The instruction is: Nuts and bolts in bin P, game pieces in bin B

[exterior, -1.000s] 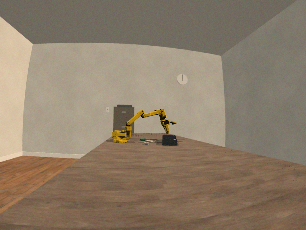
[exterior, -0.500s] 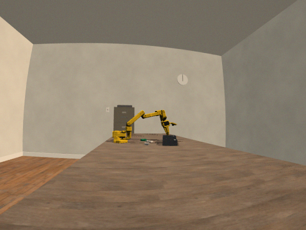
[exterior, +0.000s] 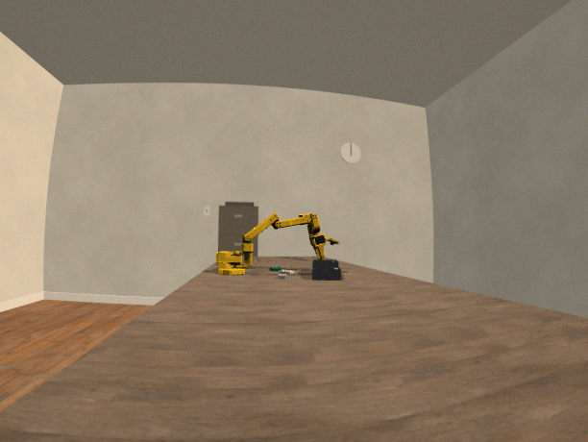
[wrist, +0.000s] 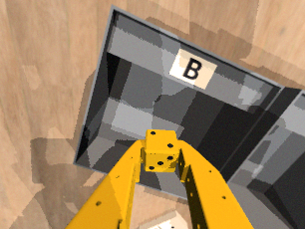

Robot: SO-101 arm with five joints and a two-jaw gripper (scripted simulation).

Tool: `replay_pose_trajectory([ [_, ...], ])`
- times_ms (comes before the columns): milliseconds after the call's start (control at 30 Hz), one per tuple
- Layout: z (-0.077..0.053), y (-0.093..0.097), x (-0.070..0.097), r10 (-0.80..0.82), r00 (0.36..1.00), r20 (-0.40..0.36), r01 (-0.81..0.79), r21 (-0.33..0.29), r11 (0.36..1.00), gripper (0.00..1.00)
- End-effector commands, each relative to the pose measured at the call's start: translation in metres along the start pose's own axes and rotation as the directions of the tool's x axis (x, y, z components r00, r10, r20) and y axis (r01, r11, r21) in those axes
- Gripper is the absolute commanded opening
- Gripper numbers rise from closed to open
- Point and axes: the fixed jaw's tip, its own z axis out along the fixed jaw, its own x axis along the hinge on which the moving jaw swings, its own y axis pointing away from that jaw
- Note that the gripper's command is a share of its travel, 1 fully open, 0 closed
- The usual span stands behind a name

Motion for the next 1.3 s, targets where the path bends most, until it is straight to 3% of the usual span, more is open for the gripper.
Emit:
replay_pose_trajectory([
  [0, -0.0071, 0.0029, -0.0070, 0.000, 0.999, 0.045, 0.000, -0.003, 1.000, 0.00],
  [233, -0.0009, 0.0029, -0.0055, 0.000, 0.999, 0.039, 0.000, -0.003, 1.000, 0.00],
  [1067, 0.0003, 0.0029, -0.0051, 0.000, 0.999, 0.038, 0.000, -0.003, 1.000, 0.00],
  [1100, -0.0071, 0.0028, -0.0115, 0.001, 0.996, 0.094, -0.001, -0.004, 1.000, 0.00],
  [1267, -0.0071, 0.0028, -0.0115, 0.001, 0.996, 0.094, -0.001, -0.004, 1.000, 0.00],
])
